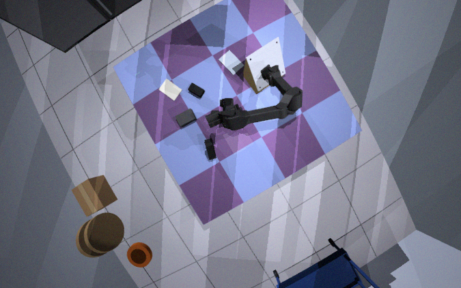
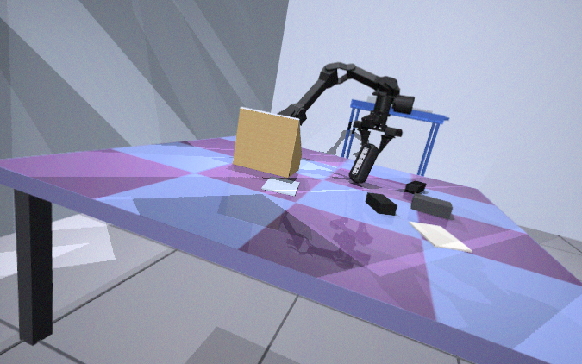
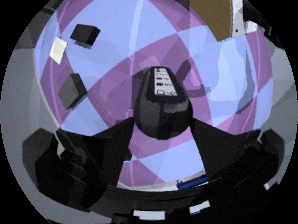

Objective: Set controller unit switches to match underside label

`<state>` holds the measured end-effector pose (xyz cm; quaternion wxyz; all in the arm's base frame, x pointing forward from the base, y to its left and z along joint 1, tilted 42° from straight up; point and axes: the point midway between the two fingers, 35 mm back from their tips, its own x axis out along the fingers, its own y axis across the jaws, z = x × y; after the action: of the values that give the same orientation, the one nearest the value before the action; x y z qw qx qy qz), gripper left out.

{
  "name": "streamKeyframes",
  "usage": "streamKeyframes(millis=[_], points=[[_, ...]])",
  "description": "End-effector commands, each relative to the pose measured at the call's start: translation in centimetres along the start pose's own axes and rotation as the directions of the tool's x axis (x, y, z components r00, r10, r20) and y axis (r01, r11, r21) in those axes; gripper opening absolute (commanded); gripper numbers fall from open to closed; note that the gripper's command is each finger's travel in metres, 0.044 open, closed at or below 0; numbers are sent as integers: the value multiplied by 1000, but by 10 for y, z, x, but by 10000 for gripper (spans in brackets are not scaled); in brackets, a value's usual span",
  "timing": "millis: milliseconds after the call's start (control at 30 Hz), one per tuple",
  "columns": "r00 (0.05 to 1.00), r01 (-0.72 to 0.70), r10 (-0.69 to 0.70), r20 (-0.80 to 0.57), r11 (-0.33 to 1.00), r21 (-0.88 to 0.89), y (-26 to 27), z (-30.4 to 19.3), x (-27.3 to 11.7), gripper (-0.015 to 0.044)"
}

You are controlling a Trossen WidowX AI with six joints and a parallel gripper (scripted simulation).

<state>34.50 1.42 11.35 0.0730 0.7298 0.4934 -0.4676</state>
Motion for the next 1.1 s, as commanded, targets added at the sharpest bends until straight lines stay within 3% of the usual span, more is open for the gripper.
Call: streamKeyframes(millis=[0,1067], points=[[1000,7,-7,-12,1000,-3,-1,-5,3,338],[1000,7,-7,-19,1000,-4,-2,-29,13,338]])
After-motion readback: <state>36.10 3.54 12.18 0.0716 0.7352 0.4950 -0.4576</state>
